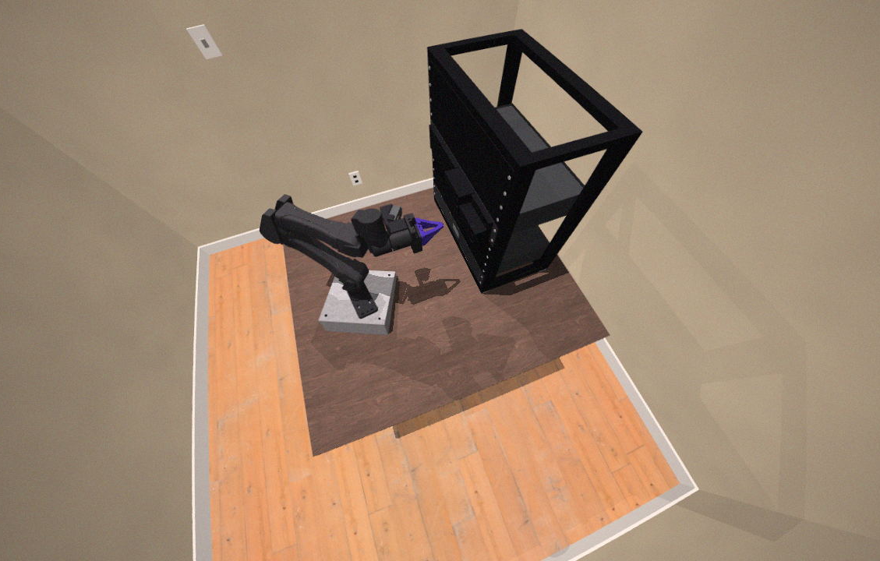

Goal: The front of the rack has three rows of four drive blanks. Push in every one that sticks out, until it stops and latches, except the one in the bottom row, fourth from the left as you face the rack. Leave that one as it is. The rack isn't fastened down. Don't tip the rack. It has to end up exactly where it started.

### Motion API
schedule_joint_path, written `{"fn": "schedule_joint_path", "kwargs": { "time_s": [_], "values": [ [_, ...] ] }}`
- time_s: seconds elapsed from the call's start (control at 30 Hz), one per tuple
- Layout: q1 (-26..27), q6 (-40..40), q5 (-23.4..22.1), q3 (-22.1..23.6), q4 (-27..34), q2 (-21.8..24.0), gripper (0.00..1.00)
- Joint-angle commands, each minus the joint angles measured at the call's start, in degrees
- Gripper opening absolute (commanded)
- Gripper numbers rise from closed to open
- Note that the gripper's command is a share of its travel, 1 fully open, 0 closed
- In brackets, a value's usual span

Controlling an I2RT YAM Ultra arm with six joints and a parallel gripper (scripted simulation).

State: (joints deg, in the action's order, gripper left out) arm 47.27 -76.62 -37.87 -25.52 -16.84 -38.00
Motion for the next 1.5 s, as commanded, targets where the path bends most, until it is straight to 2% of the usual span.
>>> {"fn": "schedule_joint_path", "kwargs": {
  "time_s": [0.0, 0.17, 0.4, 0.47, 0.73, 0.97, 1.03, 1.07, 1.27, 1.47],
  "values": [
    [-0.48, -0.03, 0.65, -2.21, -1.01, -0.75, 0.00],
    [-1.42, -0.23, 1.45, -2.24, 0.98, 1.67, 0.00],
    [-6.42, -0.71, 6.16, -2.57, 4.96, 5.24, 0.00],
    [-6.42, -0.71, 6.16, -2.57, 4.96, 5.24, 0.00],
    [-17.28, -1.79, 16.50, -3.87, 11.44, 9.99, 0.00],
    [-27.92, -2.80, 26.93, -5.25, 15.32, 12.11, 0.00],
    [-27.92, -2.80, 26.93, -5.25, 15.32, 12.11, 0.00],
    [-30.08, -3.02, 29.39, -5.51, 15.82, 12.22, 0.00],
    [-36.20, -3.47, 35.65, -6.18, 16.97, 12.60, 0.00],
    [-38.85, -3.78, 38.62, -6.43, 17.26, 12.57, 0.00]
  ]
}}
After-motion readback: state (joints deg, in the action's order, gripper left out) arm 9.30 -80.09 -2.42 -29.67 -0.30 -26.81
